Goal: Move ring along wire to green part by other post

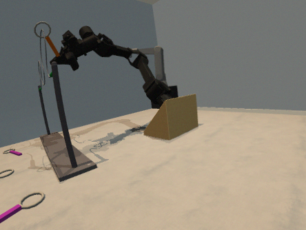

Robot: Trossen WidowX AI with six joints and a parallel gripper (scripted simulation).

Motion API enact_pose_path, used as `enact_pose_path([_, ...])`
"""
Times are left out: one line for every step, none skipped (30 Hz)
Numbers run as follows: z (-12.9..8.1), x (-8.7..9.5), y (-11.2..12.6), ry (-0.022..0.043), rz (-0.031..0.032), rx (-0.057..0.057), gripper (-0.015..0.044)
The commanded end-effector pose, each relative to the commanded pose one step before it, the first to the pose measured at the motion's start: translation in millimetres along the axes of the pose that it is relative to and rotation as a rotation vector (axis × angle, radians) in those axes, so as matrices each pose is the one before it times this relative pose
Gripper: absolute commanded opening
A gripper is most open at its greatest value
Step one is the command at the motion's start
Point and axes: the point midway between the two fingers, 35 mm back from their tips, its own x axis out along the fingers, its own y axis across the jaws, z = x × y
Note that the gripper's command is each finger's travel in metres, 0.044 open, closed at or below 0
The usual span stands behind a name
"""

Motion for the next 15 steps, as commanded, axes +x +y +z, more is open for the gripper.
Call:
enact_pose_path([-0.14, 0.07, -2.05, -0.00640, -0.02872, -0.0502, -0.0150])
enact_pose_path([-0.01, 0.06, -0.43, -0.00141, -0.00600, -0.0109, -0.0150])
enact_pose_path([-0.01, 0.06, -0.43, -0.00141, -0.00600, -0.0109, -0.0150])
enact_pose_path([0.00, 0.05, -0.43, -0.00141, -0.00601, -0.0109, -0.0150])
enact_pose_path([0.01, 0.05, -0.44, -0.00140, -0.00601, -0.0109, -0.0150])
enact_pose_path([0.01, 0.05, -0.44, -0.00140, -0.00601, -0.0109, -0.0150])
enact_pose_path([-0.01, 0.06, -0.43, -0.00140, -0.00601, -0.0109, -0.0150])
enact_pose_path([-0.01, 0.06, -0.43, -0.00140, -0.00600, -0.0109, -0.0150])
enact_pose_path([0.00, 0.05, -0.43, -0.00140, -0.00600, -0.0109, -0.0150])
enact_pose_path([0.01, 0.05, -0.43, -0.00140, -0.00600, -0.0109, -0.0150])
enact_pose_path([0.01, 0.05, -0.43, -0.00140, -0.00600, -0.0109, -0.0150])
enact_pose_path([-0.01, 0.06, -0.43, -0.00140, -0.00601, -0.0109, -0.0150])
enact_pose_path([-0.01, 0.06, -0.43, -0.00140, -0.00601, -0.0109, -0.0150])
enact_pose_path([0.00, 0.05, -0.44, -0.00139, -0.00601, -0.0109, -0.0150])
enact_pose_path([0.01, 0.05, -0.44, -0.00139, -0.00601, -0.0109, -0.0150])
